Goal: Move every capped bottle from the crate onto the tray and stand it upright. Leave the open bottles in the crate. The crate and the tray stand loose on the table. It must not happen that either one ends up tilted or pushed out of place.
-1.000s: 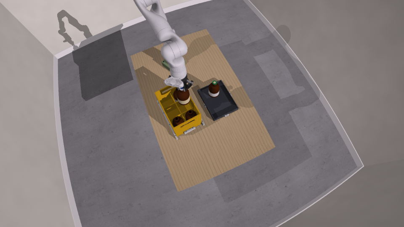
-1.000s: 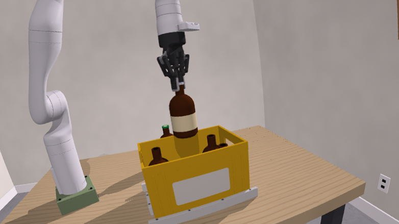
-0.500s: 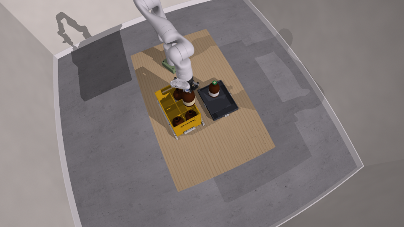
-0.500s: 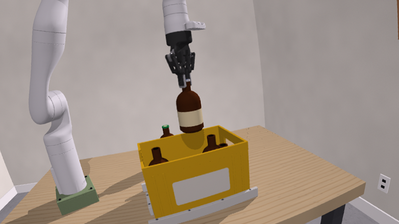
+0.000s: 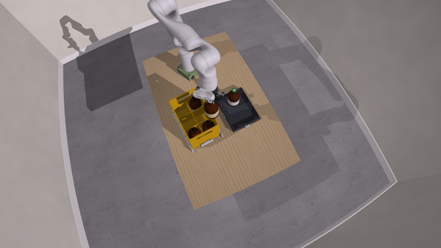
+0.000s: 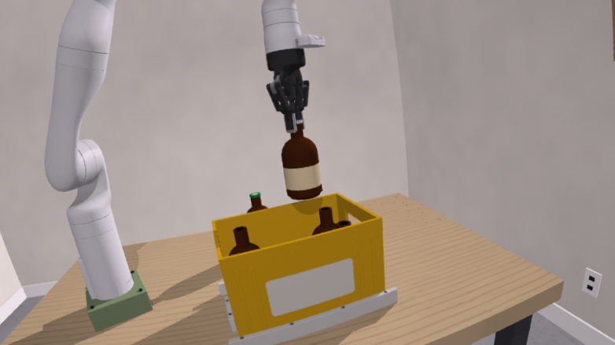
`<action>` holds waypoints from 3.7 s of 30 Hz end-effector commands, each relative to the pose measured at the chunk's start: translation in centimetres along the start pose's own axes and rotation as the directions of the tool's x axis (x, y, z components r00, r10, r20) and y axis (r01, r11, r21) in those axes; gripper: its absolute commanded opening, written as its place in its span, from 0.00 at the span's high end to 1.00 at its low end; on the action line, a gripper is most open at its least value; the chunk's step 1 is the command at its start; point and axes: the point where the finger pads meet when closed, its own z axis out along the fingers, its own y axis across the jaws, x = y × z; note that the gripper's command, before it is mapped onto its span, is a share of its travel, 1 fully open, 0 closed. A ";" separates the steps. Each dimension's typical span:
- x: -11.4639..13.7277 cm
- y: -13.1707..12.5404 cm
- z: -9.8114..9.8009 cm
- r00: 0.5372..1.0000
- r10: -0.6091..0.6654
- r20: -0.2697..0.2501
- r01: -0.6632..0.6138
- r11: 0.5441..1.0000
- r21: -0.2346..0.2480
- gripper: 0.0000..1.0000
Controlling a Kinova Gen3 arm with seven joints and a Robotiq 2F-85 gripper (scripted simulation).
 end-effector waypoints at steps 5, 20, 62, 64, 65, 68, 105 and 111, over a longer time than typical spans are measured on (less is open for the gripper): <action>-0.2 -1.6 0.0 1.000 -0.001 -0.001 0.001 1.000 -0.003 1.00; -1.1 -3.8 0.1 1.000 -0.002 0.000 0.002 1.000 -0.002 1.00; -5.4 -9.3 0.2 1.000 -0.004 0.001 0.004 1.000 -0.006 1.00; -5.5 -9.5 0.2 1.000 -0.004 0.001 0.004 1.000 -0.006 1.00; -5.5 -9.5 0.2 1.000 -0.004 0.001 0.004 1.000 -0.006 1.00; -5.7 -9.7 0.2 1.000 -0.003 0.003 0.003 1.000 -0.001 1.00; -9.5 -14.3 0.2 1.000 -0.004 0.003 0.004 1.000 -0.001 1.00; -10.1 -15.1 0.2 1.000 -0.004 0.002 0.004 1.000 -0.004 1.00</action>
